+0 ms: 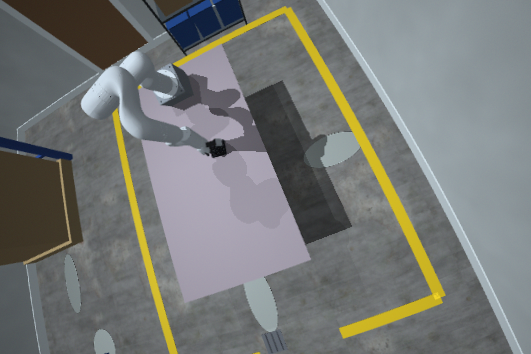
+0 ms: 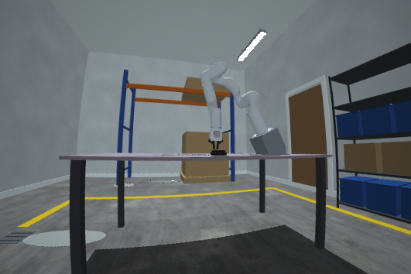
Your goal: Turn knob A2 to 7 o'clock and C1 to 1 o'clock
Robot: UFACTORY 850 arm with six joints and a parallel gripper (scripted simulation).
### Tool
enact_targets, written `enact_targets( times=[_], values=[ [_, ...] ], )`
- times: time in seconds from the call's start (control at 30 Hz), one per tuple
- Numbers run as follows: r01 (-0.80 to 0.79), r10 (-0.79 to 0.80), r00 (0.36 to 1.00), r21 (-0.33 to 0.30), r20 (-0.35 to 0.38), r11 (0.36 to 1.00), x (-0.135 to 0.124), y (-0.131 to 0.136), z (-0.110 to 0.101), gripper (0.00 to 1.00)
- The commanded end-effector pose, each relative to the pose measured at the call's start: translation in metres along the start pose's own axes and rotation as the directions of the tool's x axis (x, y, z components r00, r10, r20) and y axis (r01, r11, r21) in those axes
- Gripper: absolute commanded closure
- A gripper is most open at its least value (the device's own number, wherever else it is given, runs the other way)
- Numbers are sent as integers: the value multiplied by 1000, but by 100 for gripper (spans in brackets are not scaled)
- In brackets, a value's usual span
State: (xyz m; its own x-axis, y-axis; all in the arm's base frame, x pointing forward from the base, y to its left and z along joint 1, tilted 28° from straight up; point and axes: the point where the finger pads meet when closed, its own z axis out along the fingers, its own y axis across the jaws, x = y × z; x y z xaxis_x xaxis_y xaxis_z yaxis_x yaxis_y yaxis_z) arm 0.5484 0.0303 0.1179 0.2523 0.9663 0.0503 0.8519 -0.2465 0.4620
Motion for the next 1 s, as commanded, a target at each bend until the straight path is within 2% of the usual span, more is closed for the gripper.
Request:
enact_targets(
  times=[0.0, 0.97],
  values=[
    [0, 0, 1000, -1, 0, 1000, 0, 1, 0, 81],
    [0, 0, 1000, -1, 0, 1000, 0, 1, 11, 81]
  ],
)
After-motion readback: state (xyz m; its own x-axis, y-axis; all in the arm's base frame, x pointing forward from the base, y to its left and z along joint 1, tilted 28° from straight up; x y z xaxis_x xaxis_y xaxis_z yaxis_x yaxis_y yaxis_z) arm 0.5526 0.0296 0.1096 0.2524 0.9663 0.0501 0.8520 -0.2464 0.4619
